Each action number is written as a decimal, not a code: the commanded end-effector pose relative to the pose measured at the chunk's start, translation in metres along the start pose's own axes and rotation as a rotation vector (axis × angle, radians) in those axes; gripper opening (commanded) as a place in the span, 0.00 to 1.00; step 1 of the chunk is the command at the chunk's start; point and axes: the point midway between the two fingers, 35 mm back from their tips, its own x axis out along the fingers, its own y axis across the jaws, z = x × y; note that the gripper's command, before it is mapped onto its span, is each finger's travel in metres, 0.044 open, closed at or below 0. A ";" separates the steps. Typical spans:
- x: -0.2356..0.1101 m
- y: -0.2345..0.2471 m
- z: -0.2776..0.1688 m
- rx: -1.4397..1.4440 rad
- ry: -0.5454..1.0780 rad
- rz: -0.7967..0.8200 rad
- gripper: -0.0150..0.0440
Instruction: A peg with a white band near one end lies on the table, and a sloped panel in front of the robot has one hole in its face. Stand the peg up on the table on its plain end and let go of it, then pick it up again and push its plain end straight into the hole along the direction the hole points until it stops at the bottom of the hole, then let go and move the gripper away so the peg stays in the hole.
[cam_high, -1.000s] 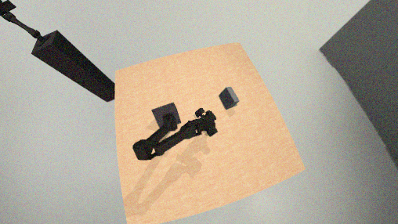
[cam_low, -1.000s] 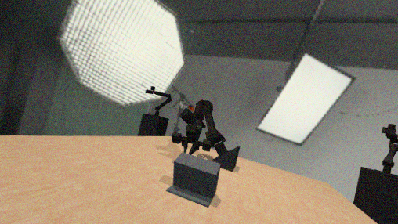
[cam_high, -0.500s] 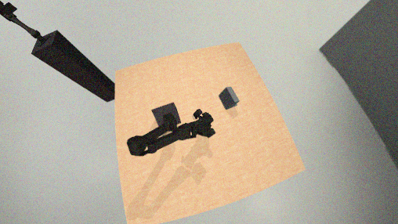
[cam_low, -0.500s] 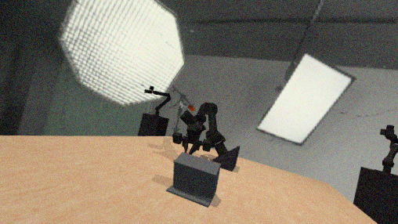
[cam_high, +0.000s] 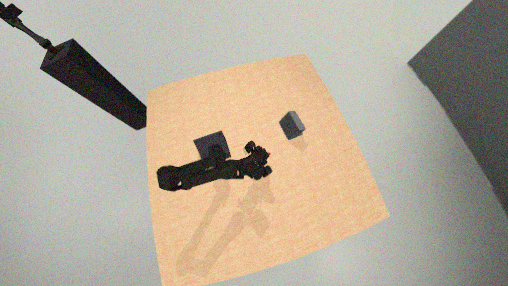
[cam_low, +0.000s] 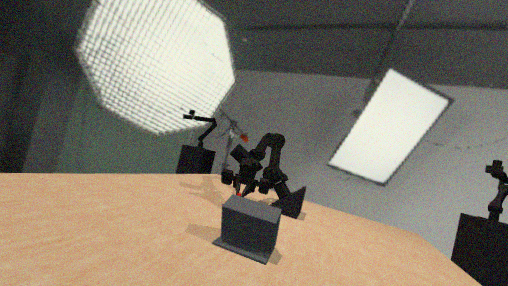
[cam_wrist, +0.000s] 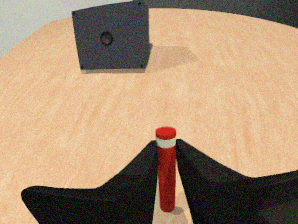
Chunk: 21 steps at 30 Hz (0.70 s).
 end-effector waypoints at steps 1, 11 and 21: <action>-0.003 0.001 -0.001 -0.008 -0.043 0.003 0.34; -0.008 0.001 -0.005 -0.009 -0.130 0.003 0.34; -0.014 0.001 -0.009 -0.011 -0.216 0.004 0.34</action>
